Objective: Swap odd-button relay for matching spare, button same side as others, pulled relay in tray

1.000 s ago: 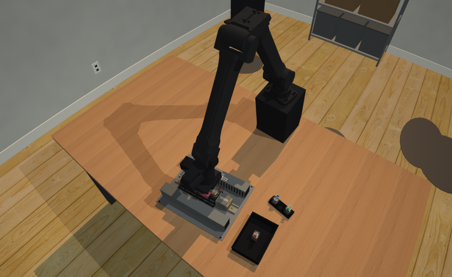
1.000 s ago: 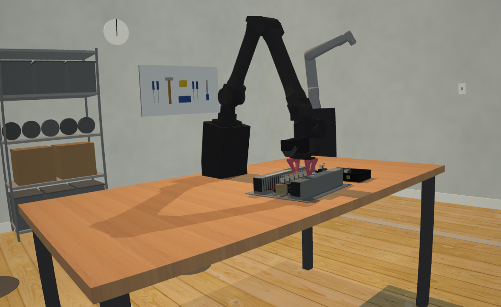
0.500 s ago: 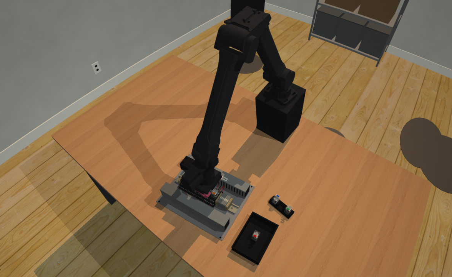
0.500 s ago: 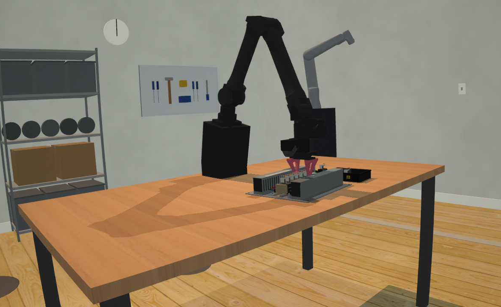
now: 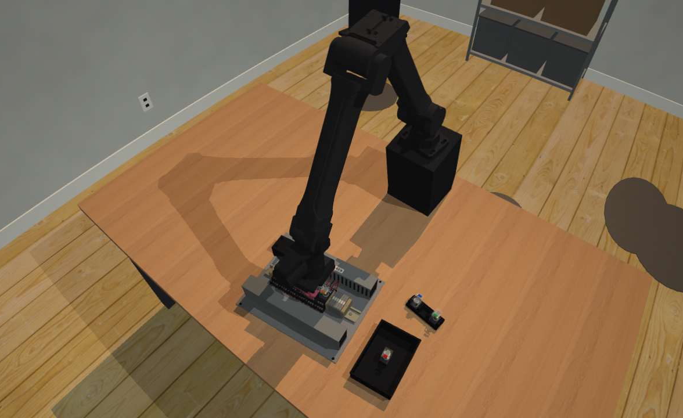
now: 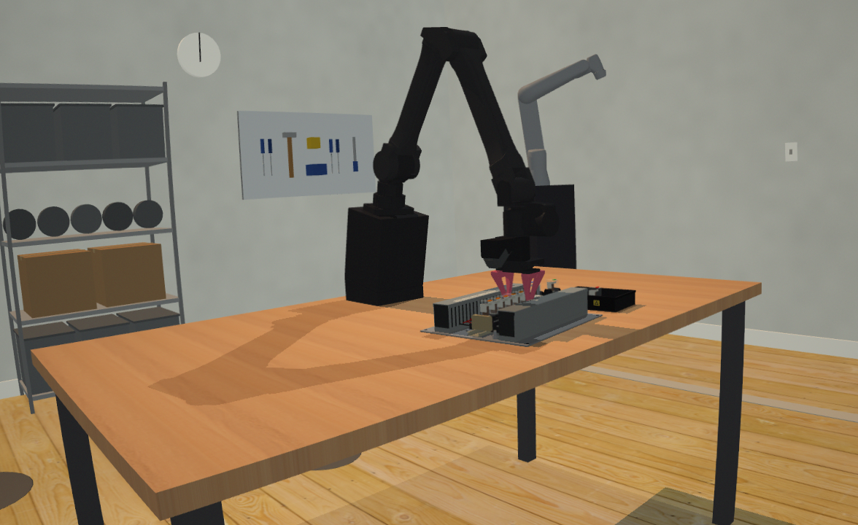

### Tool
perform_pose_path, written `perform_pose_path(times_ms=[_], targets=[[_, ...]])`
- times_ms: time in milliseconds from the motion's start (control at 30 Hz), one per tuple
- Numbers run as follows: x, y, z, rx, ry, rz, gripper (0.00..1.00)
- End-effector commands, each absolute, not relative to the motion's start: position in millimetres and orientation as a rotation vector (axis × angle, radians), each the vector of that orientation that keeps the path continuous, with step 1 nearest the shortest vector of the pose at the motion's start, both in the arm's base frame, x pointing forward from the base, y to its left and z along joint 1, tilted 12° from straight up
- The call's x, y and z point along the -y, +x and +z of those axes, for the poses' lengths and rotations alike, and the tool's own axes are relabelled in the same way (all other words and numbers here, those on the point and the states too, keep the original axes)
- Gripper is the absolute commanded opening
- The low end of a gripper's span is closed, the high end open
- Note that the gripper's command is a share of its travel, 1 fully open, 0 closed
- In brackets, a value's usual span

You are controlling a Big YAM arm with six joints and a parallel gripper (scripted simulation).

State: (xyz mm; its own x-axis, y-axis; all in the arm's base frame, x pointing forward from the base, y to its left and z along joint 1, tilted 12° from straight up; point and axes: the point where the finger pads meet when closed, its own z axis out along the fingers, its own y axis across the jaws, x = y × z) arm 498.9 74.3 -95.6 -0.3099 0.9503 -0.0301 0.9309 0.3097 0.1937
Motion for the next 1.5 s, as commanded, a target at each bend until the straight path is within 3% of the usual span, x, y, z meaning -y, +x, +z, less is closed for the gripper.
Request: perform_pose_path(times_ms=[0,1467], targets=[[-77.9,510.2,-78.6,-2.398,1.745,0.248,0.59],[-76.1,500.3,-48.0,-2.402,1.748,0.242,0.59]])
